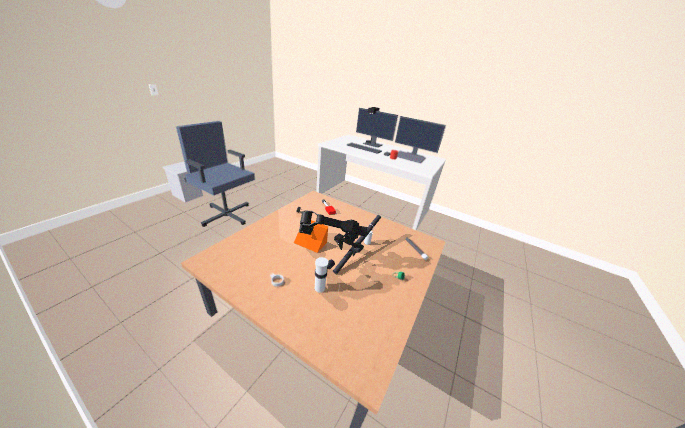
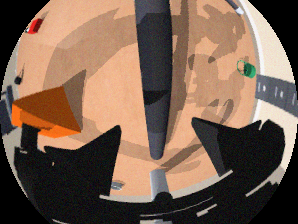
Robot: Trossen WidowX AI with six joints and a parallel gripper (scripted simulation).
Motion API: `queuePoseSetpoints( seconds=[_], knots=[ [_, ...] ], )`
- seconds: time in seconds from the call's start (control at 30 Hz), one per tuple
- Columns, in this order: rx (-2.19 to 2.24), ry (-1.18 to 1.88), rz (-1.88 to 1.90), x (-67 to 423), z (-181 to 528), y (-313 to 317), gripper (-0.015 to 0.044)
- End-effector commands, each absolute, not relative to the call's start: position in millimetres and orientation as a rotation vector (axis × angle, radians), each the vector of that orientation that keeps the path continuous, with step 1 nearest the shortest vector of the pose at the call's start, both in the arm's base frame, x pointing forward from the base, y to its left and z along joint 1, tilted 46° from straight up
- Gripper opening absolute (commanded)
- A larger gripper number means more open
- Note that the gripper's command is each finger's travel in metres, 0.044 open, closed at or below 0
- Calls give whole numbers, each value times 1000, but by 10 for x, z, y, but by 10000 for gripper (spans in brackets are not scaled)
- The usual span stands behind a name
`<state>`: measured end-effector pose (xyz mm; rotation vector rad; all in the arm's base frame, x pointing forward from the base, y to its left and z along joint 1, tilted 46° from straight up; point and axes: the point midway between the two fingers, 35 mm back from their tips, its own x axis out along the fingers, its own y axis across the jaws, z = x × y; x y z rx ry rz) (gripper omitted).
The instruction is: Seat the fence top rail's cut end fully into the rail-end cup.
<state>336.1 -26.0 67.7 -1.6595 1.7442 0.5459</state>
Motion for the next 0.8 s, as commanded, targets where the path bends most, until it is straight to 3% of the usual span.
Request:
queuePoseSetpoints(
  seconds=[0.0, 0.77],
  knots=[
    [-1665, 1757, 552, 3340, 617, -325, 440],
    [-1667, 1758, 549, 3341, 361, -595, 440]
  ],
)
